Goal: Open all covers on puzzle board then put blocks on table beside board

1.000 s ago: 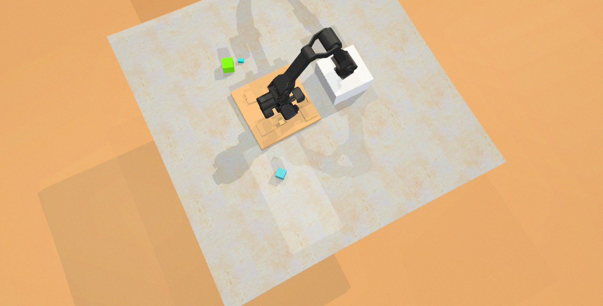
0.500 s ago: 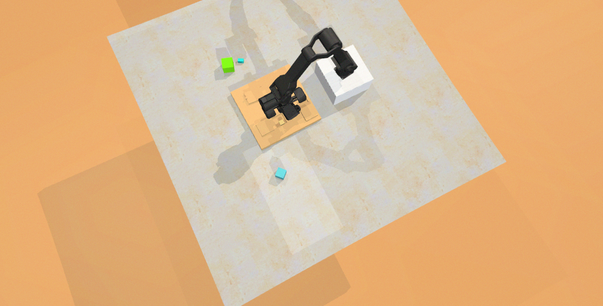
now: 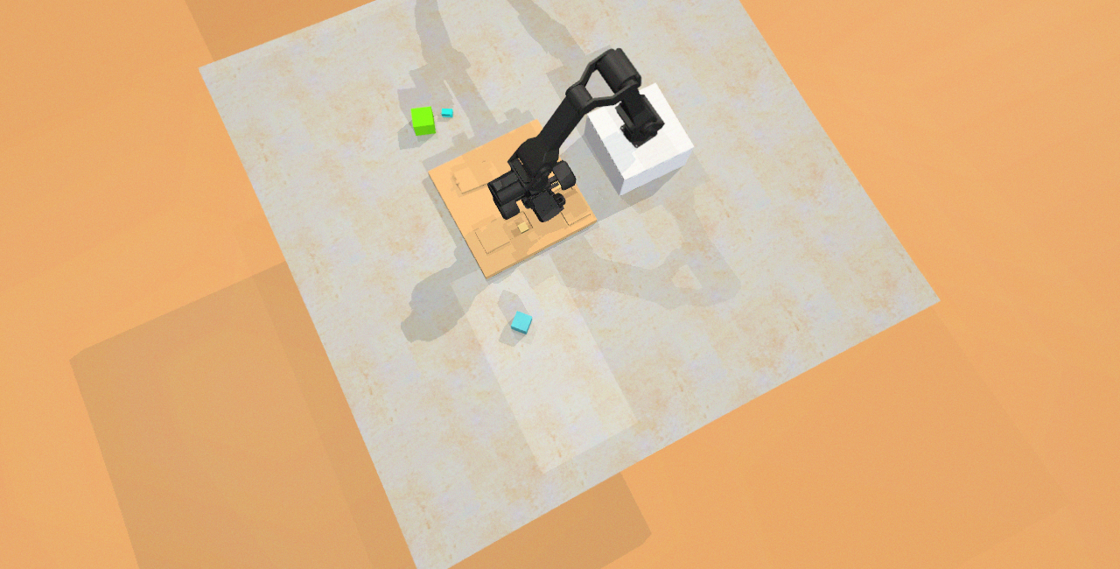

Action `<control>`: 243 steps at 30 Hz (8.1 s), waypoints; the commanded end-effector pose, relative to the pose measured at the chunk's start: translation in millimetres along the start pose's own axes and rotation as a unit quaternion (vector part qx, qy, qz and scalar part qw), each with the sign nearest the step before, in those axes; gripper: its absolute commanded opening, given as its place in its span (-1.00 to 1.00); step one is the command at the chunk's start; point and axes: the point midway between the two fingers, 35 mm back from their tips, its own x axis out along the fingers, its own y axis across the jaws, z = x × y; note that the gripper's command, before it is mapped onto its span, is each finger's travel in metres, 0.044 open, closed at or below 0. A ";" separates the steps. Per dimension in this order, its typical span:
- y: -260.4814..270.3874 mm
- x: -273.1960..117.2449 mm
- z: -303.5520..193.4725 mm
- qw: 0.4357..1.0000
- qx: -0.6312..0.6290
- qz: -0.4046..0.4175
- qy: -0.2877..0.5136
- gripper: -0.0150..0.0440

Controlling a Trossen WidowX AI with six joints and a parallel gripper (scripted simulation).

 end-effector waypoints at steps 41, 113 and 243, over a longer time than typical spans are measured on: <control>50.1 1.0 -7.8 1.000 0.002 0.004 -0.001 -0.49; 85.8 -28.3 -47.0 1.000 0.002 0.006 0.001 -0.49; -62.5 -10.9 -163.5 0.706 0.708 -0.005 0.004 -0.49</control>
